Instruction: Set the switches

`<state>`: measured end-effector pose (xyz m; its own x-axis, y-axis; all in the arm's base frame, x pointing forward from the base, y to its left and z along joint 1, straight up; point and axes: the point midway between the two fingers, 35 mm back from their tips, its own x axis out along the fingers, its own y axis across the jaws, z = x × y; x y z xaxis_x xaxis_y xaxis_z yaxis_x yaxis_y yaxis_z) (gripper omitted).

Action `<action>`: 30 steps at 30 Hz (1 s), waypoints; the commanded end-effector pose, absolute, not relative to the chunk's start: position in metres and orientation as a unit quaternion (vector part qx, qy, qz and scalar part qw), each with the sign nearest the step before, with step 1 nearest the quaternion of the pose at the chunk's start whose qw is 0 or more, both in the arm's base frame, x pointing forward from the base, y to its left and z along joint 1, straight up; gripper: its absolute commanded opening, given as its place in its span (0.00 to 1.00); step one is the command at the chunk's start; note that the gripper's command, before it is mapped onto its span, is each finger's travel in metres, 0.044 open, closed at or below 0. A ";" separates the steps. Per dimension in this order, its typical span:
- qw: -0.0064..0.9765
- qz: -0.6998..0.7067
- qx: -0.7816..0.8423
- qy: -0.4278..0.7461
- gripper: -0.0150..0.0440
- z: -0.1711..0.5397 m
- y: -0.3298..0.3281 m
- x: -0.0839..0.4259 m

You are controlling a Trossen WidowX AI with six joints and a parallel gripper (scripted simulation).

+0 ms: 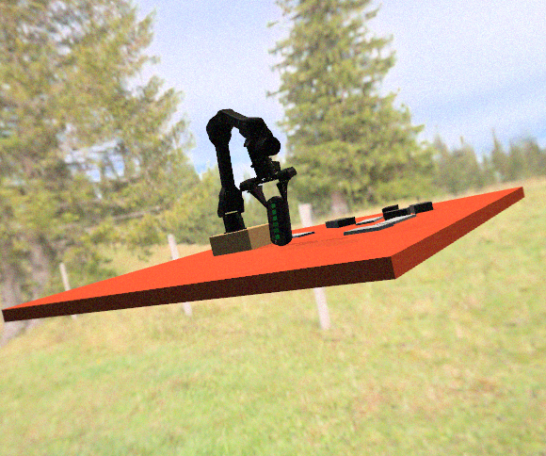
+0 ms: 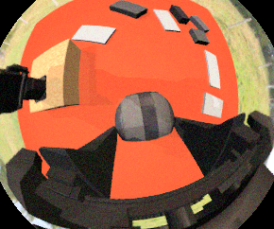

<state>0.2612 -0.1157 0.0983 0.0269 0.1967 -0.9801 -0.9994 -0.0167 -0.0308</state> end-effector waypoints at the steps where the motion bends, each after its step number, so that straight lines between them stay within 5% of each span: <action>1: 0.542 0.542 -0.464 0.445 0.83 0.096 -0.122 0.260; 30: 0.525 0.525 -0.483 0.464 0.83 0.094 -0.144 0.261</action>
<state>0.2612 -0.1400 0.0971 0.0281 0.1168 -0.9928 -0.9994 -0.0150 -0.0301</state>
